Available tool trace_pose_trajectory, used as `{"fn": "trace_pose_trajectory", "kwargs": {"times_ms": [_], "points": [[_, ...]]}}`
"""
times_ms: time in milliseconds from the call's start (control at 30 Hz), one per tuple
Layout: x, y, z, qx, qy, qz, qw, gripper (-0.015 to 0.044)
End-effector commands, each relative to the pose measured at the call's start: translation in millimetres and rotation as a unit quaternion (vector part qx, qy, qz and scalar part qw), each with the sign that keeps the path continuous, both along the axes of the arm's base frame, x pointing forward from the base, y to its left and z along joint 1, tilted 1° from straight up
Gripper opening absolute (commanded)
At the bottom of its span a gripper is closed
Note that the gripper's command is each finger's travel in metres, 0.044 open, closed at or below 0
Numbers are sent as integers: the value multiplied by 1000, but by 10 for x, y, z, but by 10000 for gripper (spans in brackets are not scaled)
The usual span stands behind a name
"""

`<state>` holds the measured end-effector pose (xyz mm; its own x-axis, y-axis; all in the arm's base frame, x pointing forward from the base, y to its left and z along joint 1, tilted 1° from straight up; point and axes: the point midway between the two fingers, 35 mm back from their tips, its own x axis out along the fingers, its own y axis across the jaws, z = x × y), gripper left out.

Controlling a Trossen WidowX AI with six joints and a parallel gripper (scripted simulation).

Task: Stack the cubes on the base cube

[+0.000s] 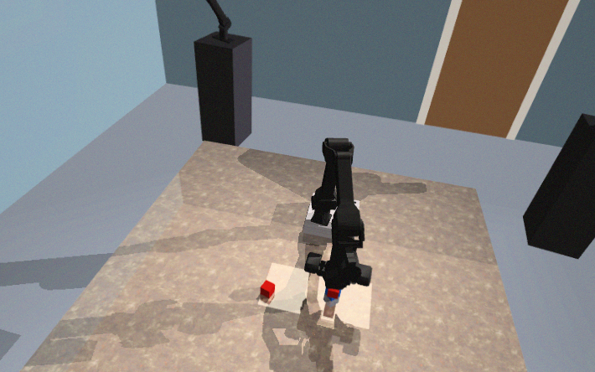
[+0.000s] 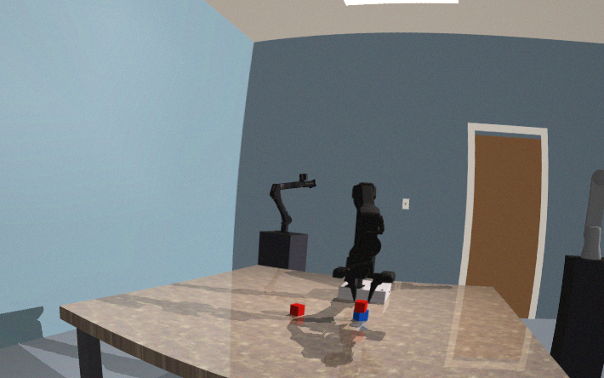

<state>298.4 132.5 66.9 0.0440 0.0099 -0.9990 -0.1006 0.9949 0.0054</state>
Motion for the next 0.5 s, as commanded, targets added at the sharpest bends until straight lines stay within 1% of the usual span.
{"fn": "trace_pose_trajectory", "kwargs": {"times_ms": [0, 267, 333, 467], "points": [[0, 2, 80, 0, -1, 0, 1000, 205], [-5, 2, 184, 0, -1, 0, 1000, 205], [30, -48, 168, 0, -1, -3, 1000, 258], [195, -352, 251, -1, -2, -25, 1000, 265]]}}
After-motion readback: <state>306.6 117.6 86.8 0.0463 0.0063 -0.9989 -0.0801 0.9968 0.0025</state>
